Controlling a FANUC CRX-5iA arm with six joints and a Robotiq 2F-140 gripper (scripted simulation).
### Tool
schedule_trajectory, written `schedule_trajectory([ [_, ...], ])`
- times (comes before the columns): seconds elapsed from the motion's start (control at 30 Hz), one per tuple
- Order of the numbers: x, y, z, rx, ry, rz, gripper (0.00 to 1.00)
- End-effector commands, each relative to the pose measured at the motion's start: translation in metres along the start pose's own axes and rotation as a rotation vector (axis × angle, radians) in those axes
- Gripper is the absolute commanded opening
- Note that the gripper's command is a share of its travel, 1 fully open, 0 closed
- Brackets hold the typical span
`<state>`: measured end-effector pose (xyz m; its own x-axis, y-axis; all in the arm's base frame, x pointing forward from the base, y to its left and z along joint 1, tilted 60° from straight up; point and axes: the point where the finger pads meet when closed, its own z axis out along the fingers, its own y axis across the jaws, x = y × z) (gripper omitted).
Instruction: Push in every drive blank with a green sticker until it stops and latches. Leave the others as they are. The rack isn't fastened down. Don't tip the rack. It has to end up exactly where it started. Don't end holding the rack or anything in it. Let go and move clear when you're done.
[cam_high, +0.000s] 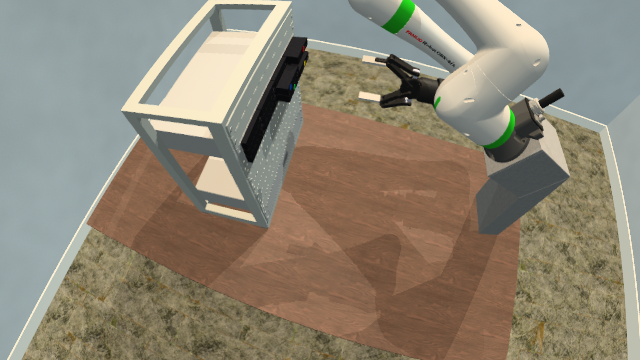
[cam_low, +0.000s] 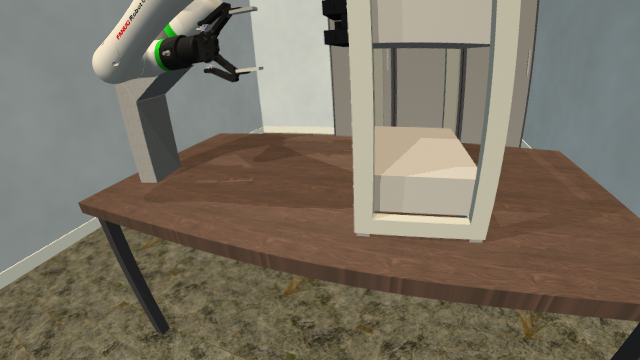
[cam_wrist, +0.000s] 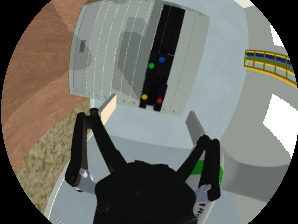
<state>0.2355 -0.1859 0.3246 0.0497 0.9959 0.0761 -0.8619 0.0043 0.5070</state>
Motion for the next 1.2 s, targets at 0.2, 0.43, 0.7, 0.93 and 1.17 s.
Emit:
schedule_trajectory([
  [0.2, 0.000, 0.000, 0.000, 0.000, 0.000, 0.000, 1.00],
  [0.43, 0.000, 0.000, 0.000, 0.000, 0.000, 0.000, 1.00],
  [0.7, 0.000, 0.000, 0.000, 0.000, 0.000, 0.000, 1.00],
  [0.93, 0.003, 0.000, 0.010, 0.000, 0.000, 0.000, 1.00],
  [1.17, 0.012, 0.001, 0.039, 0.000, 0.000, 0.000, 1.00],
])
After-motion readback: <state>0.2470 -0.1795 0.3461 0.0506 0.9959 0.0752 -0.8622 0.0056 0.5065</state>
